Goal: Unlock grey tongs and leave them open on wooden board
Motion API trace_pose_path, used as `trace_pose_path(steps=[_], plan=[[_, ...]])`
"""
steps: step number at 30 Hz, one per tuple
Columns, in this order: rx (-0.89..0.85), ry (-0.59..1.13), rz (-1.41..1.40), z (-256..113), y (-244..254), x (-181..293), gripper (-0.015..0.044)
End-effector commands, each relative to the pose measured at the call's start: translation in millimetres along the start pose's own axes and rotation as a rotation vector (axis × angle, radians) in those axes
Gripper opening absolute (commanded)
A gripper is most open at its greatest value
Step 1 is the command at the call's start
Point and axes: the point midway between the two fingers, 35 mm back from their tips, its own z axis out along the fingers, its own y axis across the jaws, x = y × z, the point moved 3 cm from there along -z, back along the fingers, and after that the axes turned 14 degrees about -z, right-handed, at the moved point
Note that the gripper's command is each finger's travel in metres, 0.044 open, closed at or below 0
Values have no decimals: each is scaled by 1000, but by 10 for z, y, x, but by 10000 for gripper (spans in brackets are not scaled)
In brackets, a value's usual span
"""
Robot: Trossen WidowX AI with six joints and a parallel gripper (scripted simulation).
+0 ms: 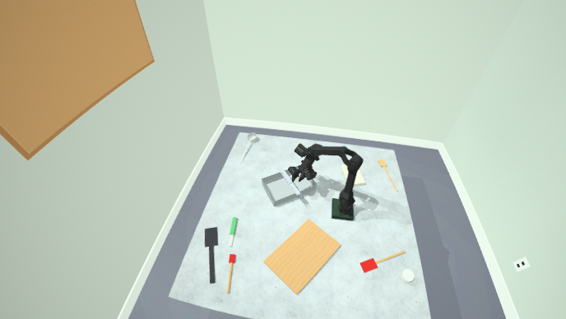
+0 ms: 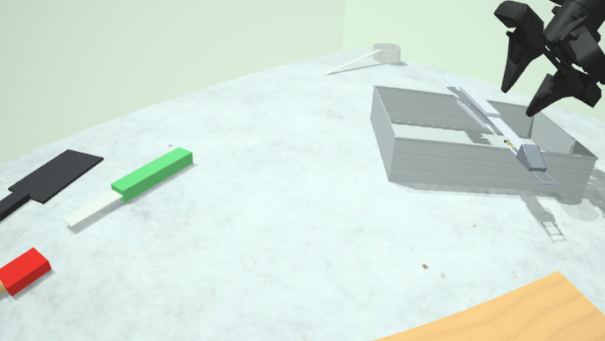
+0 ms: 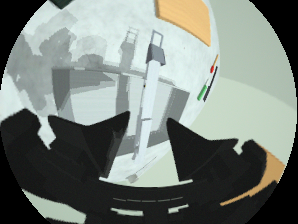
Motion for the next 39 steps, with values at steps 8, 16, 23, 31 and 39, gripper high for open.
trace_pose_path(steps=[8, 16, 23, 31, 39], plan=[[6, 0, -14, -2, 0, -115, 260], [6, 0, -14, 85, 0, -103, 260], [7, 1, -14, 200, 0, -93, 260], [7, 1, -14, 330, -1, -87, 260], [7, 1, -14, 463, -3, -88, 260]])
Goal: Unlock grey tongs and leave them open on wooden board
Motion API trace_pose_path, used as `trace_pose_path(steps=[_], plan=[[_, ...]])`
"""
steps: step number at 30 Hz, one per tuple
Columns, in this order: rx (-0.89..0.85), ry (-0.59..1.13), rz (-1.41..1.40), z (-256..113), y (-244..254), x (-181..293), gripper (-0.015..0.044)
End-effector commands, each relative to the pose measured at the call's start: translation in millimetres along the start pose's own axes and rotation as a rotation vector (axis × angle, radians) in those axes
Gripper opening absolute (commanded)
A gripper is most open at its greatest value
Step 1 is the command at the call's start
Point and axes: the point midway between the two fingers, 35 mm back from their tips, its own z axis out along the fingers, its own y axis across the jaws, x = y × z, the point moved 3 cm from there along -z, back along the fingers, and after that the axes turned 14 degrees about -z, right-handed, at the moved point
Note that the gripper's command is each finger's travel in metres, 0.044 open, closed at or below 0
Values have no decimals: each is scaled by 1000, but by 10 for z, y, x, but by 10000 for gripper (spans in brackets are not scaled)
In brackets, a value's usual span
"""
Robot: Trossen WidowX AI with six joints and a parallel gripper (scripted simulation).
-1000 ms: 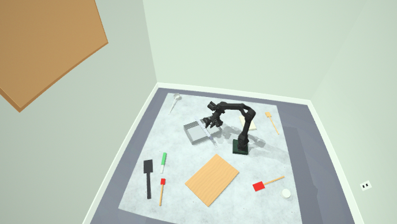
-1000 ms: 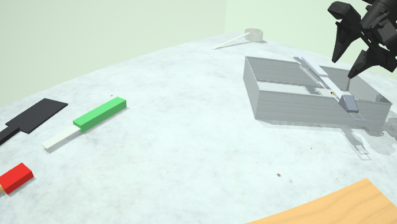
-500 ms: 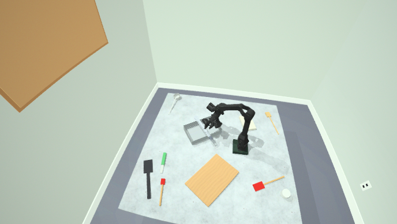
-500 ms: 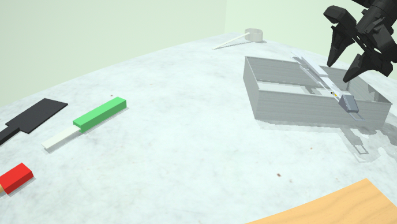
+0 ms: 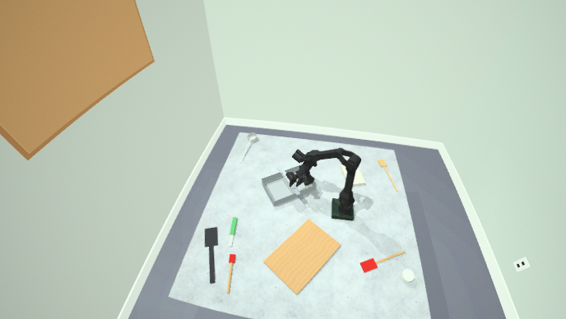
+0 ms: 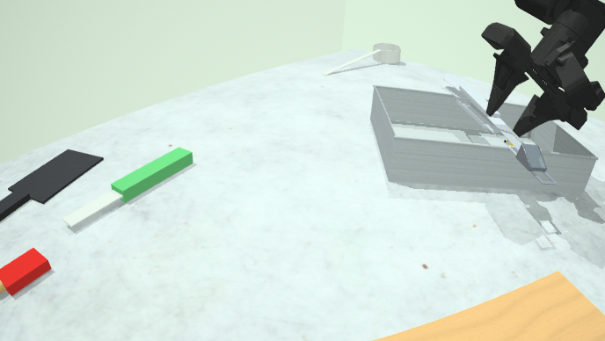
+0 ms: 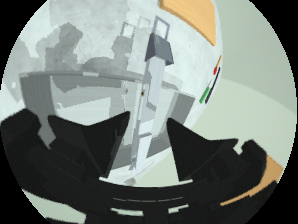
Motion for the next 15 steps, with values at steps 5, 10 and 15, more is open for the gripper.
trace_pose_path(steps=[5, 10, 15], plan=[[-6, -12, 5, 173, 13, -31, 260], [-5, -12, 5, 255, 13, -39, 260], [-5, -12, 5, 337, 12, -48, 260]])
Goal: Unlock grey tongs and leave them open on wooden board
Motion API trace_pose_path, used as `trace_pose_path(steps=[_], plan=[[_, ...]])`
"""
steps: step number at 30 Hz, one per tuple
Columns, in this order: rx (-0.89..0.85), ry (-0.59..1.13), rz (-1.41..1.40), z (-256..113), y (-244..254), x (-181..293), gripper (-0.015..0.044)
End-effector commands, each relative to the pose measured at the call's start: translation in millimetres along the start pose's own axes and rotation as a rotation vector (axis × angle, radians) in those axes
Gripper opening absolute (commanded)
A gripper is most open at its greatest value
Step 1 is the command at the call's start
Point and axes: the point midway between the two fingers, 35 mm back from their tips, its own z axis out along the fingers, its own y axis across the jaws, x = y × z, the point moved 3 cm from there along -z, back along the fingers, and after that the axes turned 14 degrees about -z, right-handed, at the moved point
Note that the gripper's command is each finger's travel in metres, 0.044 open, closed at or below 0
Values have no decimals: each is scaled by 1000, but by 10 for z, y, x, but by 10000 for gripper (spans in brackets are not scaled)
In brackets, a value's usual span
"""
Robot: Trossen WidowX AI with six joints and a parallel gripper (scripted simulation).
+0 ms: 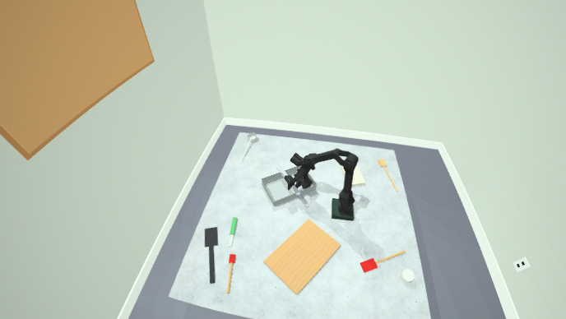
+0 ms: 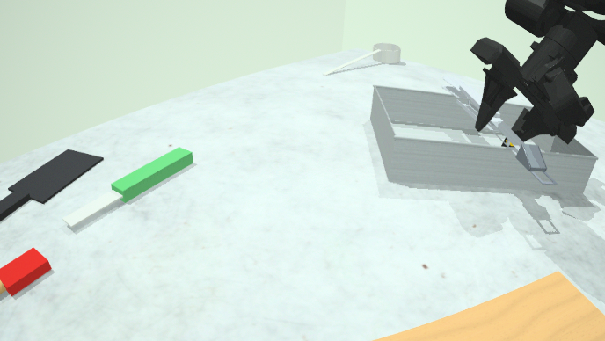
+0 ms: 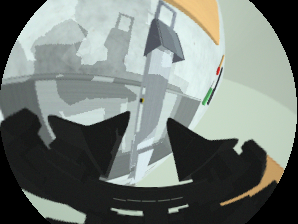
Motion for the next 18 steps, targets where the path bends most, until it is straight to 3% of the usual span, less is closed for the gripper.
trace_pose_path(steps=[1, 12, 18], plan=[[-6, -12, 5, 104, 14, -36, 260], [-6, -12, 5, 176, 13, -48, 260], [0, -6, 0, 145, 0, -30, 103]])
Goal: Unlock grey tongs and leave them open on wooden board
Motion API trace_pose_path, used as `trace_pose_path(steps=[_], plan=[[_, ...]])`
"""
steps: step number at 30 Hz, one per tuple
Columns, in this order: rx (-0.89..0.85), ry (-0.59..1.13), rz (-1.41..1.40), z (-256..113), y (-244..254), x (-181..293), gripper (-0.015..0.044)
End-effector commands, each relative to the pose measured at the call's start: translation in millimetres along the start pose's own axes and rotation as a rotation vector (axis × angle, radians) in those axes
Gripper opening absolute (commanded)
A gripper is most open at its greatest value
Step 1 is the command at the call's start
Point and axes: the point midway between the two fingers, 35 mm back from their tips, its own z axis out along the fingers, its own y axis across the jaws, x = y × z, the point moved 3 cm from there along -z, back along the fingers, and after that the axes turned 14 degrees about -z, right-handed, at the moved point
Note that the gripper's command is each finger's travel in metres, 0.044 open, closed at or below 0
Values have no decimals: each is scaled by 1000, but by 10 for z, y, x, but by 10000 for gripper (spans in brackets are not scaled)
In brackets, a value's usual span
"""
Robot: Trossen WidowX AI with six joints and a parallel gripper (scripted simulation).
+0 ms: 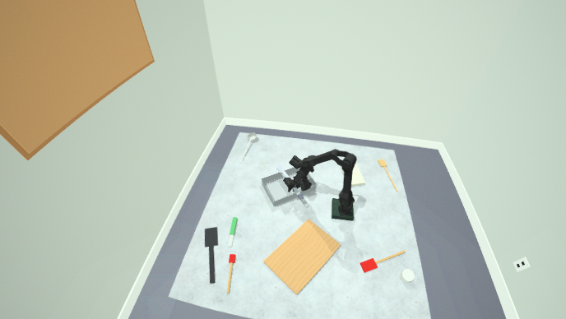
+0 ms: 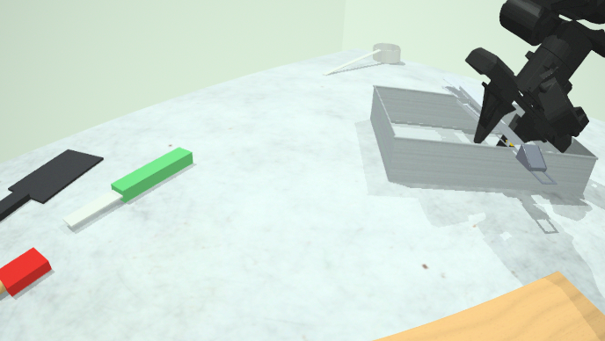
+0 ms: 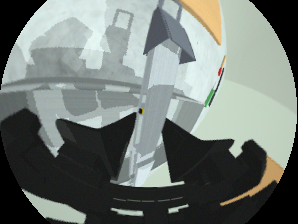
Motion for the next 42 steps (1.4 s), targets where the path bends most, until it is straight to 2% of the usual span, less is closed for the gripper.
trace_pose_path(steps=[1, 11, 18, 25, 36, 42], plan=[[0, 1, 0, -5, -1, 4, 96], [0, 1, 0, -5, -1, 4, 29], [0, 1, 0, -64, -39, 23, -150], [-5, -4, 4, -665, -383, 104, -150], [-9, -6, 5, -664, -383, 105, -150], [-99, -38, 16, -638, -392, 128, -150]])
